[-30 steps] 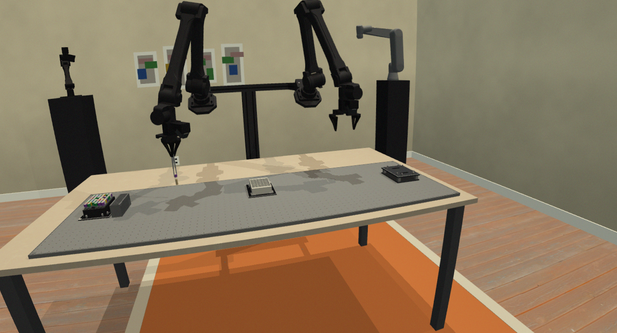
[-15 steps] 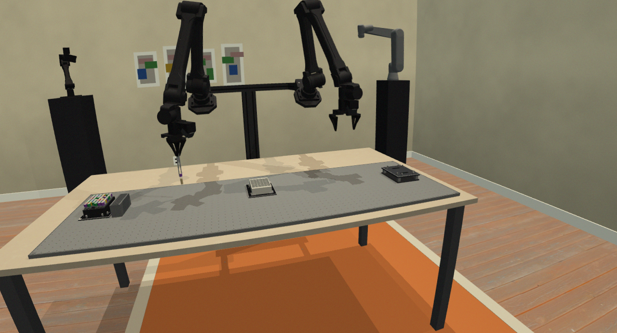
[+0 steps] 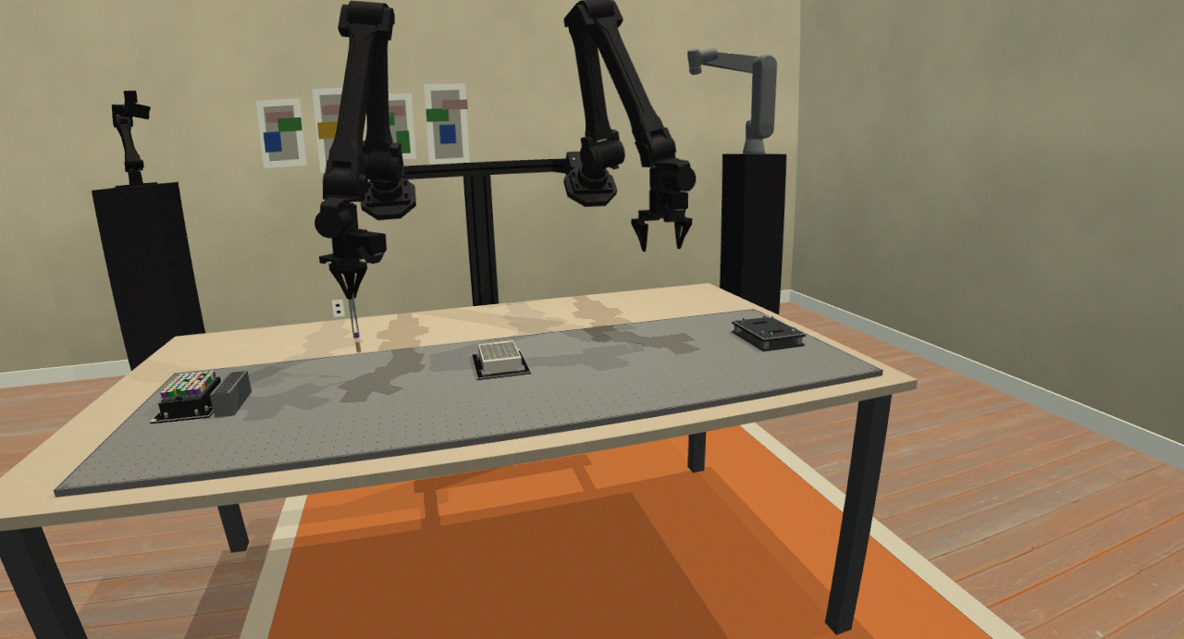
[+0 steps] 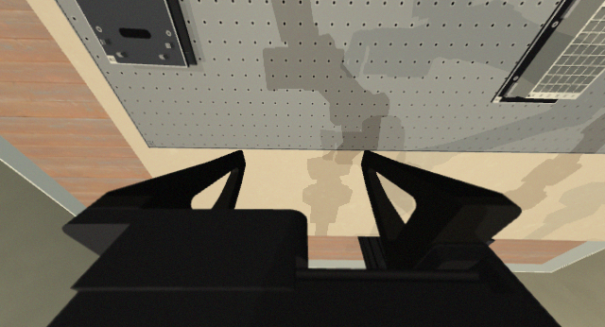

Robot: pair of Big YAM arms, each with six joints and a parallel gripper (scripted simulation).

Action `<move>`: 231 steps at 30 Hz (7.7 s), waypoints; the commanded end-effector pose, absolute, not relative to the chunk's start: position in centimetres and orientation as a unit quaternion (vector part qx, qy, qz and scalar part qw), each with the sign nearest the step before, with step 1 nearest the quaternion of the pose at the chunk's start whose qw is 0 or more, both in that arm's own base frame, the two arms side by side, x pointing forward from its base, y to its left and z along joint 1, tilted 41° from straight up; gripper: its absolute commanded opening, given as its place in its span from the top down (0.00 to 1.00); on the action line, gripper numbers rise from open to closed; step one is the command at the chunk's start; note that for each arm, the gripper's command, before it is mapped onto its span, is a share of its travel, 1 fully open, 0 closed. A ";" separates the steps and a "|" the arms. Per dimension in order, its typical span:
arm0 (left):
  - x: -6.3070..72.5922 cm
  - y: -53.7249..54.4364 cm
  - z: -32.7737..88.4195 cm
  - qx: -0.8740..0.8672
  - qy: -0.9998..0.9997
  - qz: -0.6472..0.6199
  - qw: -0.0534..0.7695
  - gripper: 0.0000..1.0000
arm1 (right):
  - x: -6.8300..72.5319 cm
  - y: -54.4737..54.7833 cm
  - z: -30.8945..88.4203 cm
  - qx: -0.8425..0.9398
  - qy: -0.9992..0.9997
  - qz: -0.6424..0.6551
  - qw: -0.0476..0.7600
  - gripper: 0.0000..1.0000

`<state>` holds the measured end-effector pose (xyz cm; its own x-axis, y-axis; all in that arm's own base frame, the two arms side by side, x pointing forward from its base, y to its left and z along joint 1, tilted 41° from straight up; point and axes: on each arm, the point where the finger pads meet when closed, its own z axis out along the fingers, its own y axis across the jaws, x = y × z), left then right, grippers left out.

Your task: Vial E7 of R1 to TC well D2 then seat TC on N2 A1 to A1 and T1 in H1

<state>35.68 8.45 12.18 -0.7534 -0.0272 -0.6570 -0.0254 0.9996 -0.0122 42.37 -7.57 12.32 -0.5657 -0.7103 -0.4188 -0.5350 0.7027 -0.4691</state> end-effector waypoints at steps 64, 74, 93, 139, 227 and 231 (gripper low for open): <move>36.1 8.7 12.9 -0.007 0.934 0.003 0.358 0.00 | 42.1 2.7 12.0 -0.356 0.873 -0.142 0.302 0.91; 36.1 8.7 12.9 -0.007 0.934 0.003 0.358 0.00 | 42.7 4.5 12.4 -0.356 0.873 -0.141 0.303 0.91; 36.1 8.7 12.9 -0.007 0.934 0.003 0.358 0.00 | 42.5 7.4 12.2 -0.357 0.874 -0.140 0.299 0.91; 36.1 8.7 12.9 -0.007 0.934 0.003 0.358 0.00 | 42.1 14.3 11.9 -0.357 0.875 -0.140 0.297 0.91; 36.1 8.7 12.9 -0.007 0.934 0.003 0.358 0.00 | 41.4 23.1 10.5 -0.349 0.879 -0.155 0.287 0.91; 36.1 8.7 12.9 -0.007 0.934 0.003 0.358 0.00 | 41.4 23.1 10.5 -0.349 0.879 -0.155 0.287 0.91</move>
